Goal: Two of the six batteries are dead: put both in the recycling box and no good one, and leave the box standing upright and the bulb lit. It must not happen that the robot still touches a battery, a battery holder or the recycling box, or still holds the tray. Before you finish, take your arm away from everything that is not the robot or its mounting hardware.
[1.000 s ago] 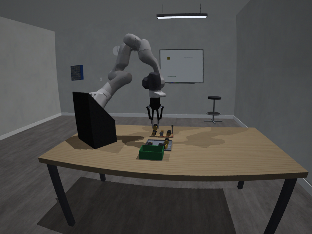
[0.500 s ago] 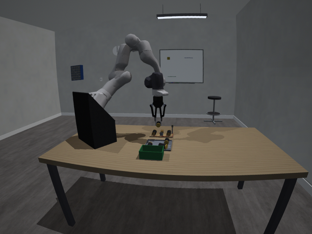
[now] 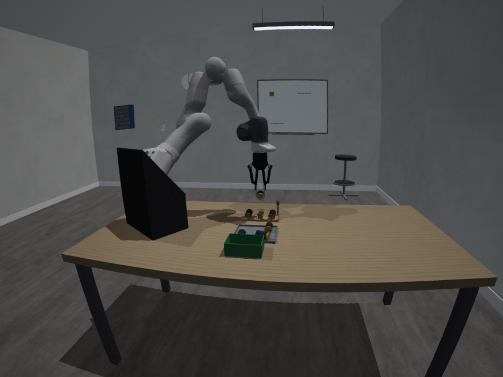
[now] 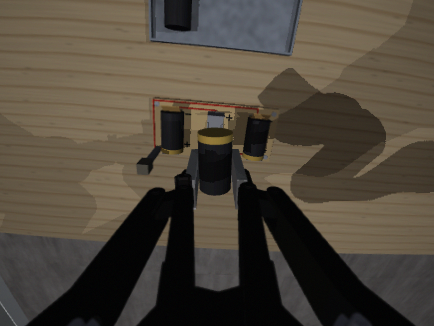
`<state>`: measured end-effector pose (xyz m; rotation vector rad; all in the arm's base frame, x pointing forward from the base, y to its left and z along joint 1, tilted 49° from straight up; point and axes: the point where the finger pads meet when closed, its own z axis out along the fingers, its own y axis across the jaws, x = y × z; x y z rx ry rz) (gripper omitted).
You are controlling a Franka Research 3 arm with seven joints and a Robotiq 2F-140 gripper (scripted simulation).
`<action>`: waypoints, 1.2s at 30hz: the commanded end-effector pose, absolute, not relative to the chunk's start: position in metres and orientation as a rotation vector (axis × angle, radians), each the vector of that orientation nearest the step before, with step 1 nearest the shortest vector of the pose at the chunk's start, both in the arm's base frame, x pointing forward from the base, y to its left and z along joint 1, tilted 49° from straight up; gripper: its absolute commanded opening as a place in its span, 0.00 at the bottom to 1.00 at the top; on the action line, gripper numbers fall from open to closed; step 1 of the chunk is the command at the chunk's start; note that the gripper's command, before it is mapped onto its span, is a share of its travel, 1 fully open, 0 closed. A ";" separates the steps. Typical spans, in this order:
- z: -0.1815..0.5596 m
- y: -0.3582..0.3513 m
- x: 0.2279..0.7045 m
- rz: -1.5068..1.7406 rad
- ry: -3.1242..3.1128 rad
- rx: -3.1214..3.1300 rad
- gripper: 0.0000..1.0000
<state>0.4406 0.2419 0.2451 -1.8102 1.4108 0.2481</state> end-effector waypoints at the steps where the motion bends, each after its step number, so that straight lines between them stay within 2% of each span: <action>1: 0.246 0.243 0.440 0.294 1.482 -1.755 0.16; 23: 0.246 0.244 0.441 0.328 1.543 -1.708 0.16; 36: 0.208 0.284 0.459 0.328 1.543 -1.708 0.16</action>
